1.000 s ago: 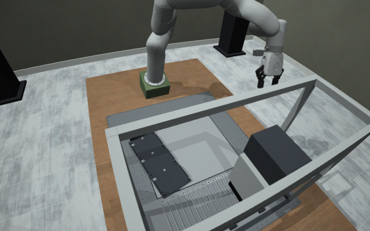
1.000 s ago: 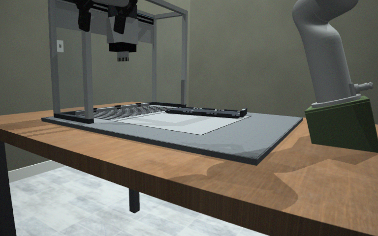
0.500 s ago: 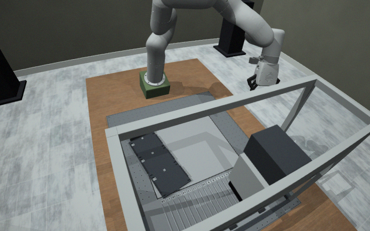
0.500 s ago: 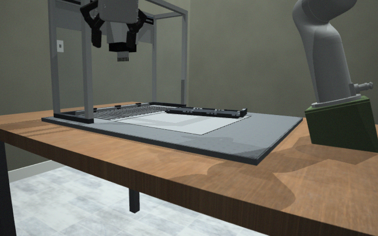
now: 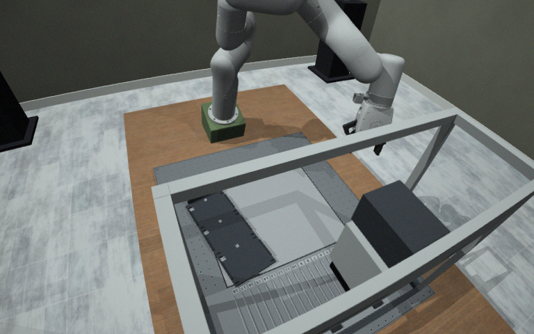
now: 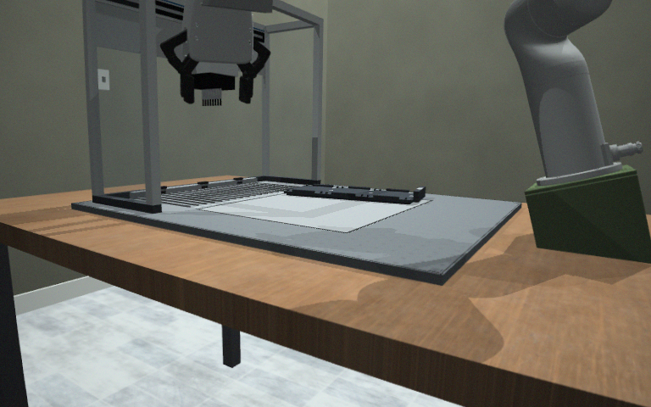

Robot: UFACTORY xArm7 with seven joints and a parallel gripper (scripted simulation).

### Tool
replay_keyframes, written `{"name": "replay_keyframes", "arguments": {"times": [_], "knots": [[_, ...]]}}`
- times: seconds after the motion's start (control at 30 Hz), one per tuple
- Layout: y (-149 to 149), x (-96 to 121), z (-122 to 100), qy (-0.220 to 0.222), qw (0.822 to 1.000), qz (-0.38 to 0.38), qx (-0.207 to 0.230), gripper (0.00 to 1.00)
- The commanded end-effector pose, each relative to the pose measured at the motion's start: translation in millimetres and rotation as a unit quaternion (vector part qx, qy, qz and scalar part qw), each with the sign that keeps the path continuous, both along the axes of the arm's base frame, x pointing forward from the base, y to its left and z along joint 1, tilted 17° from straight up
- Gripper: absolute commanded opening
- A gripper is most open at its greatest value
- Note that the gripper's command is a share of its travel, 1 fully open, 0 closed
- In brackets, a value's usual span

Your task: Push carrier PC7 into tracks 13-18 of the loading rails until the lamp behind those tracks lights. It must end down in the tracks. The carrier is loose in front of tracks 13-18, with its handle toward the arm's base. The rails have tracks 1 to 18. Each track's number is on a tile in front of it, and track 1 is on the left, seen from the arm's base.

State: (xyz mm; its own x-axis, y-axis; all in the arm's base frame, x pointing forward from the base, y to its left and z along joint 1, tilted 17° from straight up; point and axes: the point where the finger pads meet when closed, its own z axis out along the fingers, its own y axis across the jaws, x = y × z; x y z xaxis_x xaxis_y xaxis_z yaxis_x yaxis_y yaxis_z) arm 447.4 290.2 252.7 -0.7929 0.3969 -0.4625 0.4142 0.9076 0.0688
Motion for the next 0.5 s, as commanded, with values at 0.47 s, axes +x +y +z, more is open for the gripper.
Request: {"name": "replay_keyframes", "arguments": {"times": [0.47], "knots": [[-69, 18, -21, 0.026, 0.988, -0.131, 0.071, 1.0]]}}
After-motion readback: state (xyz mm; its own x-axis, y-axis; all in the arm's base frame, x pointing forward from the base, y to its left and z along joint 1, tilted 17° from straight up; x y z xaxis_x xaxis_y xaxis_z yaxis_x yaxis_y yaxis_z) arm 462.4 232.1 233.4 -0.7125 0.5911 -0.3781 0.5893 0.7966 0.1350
